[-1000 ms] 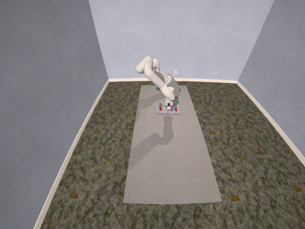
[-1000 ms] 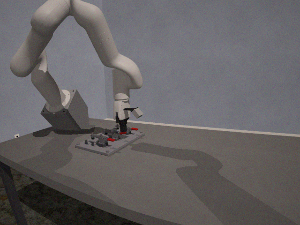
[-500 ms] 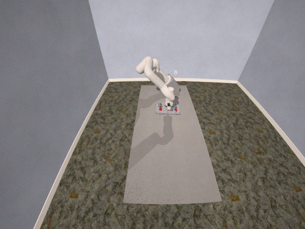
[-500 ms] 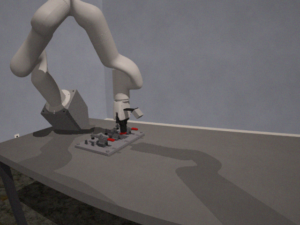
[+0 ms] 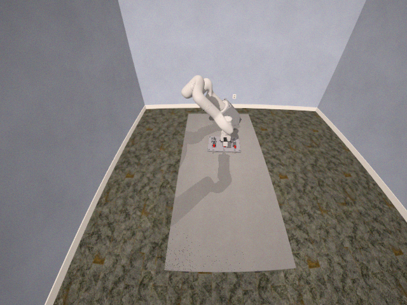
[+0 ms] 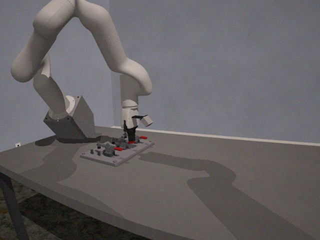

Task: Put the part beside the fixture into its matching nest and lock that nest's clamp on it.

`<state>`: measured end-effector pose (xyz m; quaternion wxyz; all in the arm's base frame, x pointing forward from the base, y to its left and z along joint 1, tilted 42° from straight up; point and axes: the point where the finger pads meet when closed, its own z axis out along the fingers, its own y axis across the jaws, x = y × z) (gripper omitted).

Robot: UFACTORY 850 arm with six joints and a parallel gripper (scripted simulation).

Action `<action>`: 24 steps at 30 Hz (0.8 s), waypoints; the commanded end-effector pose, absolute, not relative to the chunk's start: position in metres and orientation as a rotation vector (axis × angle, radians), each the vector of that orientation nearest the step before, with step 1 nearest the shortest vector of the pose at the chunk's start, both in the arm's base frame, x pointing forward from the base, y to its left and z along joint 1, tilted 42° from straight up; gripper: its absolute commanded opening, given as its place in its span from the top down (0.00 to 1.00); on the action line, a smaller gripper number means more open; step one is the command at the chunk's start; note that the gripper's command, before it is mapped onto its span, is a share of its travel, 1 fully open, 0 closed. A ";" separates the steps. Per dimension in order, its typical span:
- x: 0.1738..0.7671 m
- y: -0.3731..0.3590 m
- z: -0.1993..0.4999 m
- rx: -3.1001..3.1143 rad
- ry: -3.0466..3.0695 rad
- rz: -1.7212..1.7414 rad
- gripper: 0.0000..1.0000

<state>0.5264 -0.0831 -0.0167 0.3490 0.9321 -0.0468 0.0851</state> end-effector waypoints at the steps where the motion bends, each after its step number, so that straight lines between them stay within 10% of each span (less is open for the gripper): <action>1: 0.527 -0.083 -0.017 2.416 -0.121 0.222 1.00; 24: 0.527 -0.085 -0.019 2.416 -0.121 0.222 1.00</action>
